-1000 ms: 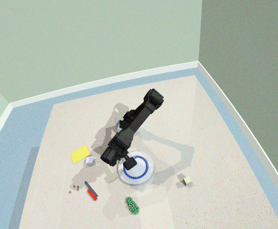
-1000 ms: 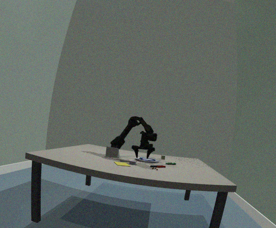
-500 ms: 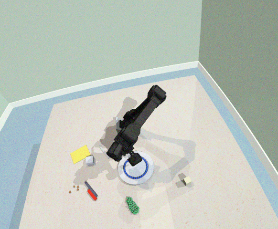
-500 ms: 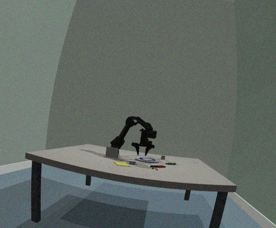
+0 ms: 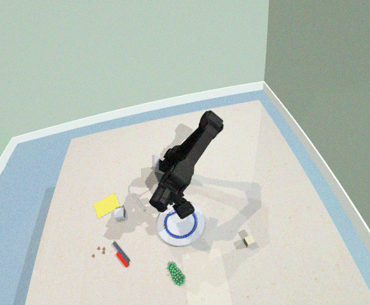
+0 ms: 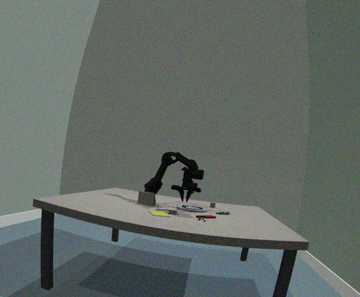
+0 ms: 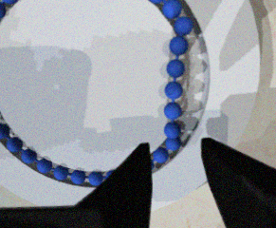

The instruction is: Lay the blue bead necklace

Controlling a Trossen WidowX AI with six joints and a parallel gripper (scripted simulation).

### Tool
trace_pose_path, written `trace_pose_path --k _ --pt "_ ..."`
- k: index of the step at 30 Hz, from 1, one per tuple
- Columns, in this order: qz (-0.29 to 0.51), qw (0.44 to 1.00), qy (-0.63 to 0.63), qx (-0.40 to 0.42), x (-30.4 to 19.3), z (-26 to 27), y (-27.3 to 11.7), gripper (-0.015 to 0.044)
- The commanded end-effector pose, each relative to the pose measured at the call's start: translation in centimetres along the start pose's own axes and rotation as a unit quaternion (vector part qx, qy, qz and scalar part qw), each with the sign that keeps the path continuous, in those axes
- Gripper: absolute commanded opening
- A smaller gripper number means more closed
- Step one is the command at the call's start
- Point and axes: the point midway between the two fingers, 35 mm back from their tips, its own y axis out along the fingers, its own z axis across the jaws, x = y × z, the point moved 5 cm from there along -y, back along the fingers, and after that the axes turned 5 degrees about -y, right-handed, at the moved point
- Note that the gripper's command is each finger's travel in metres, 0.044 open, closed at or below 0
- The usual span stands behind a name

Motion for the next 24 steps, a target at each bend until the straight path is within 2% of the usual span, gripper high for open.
trace_pose_path --k 1,23,24 --pt "0.000 1.000 0.000 0.000 0.0 0.0 0.3 0.0120" --pt "0.005 1.000 0.003 0.000 -0.3 -0.1 3.1 0.0120" --pt "0.001 1.000 -0.001 -0.001 -0.2 0.0 2.9 0.0094"
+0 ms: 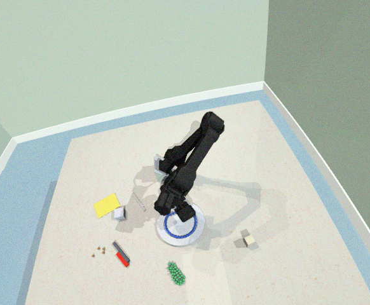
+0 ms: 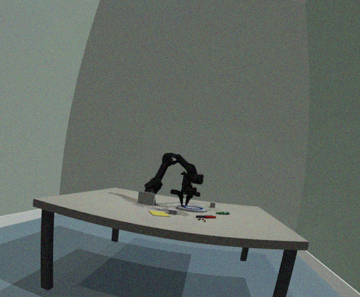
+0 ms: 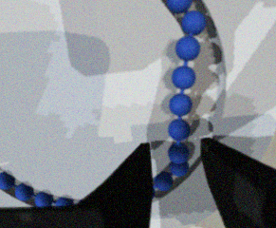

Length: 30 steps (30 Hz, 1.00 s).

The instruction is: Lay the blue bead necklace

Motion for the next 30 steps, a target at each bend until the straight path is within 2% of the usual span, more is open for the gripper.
trace_pose_path --k 1,4,30 --pt "0.000 1.000 0.000 0.000 0.00 0.00 -0.02 0.0067" --pt "0.000 1.000 0.000 0.000 0.00 0.00 -0.02 0.0000" --pt "0.000 1.000 0.000 0.000 0.00 0.00 -0.02 0.0000"
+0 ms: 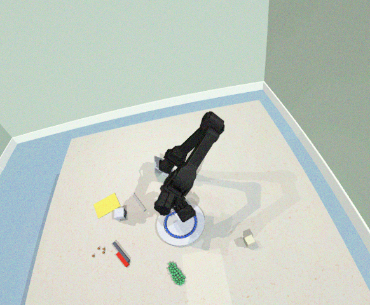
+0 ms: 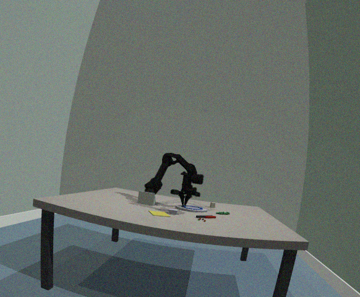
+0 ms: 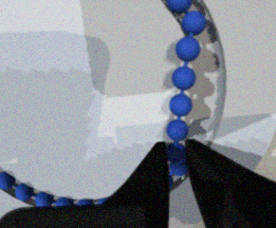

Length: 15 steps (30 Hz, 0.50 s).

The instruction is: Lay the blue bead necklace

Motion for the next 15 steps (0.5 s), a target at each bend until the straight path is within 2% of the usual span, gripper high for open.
trace_pose_path --k 1,15 --pt "0.000 1.000 0.000 0.000 0.00 0.01 -0.01 0.0000" --pt "0.004 1.000 0.004 0.001 -0.37 -0.97 -0.60 0.0000"
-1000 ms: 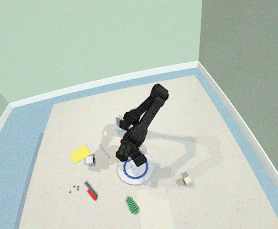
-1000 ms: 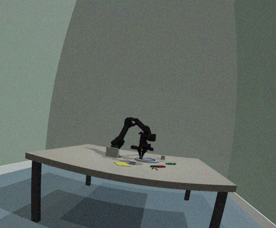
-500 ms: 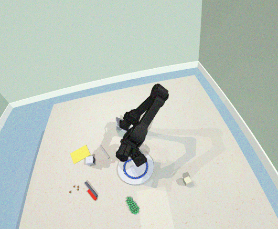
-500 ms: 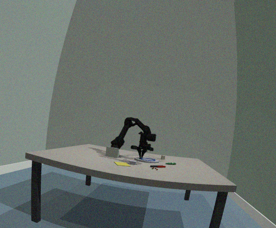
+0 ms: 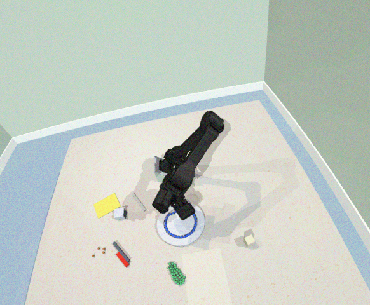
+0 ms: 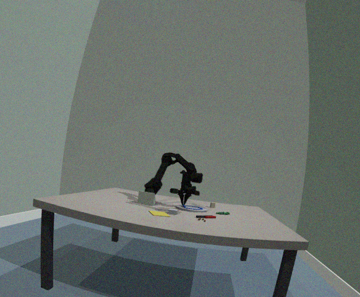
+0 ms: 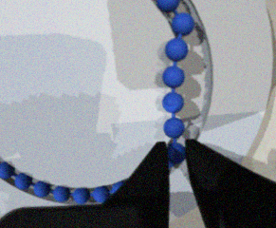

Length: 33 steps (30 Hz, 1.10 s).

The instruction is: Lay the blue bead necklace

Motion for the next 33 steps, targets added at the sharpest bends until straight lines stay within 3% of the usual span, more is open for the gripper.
trace_pose_path --k 1,16,33 --pt "0.002 1.000 0.001 -0.003 -0.16 -0.50 0.11 0.0000" --pt "0.002 1.000 0.001 -0.003 -0.17 -0.50 0.91 0.0000" --pt "0.002 1.000 0.002 -0.002 -0.17 -0.45 0.43 0.0440"
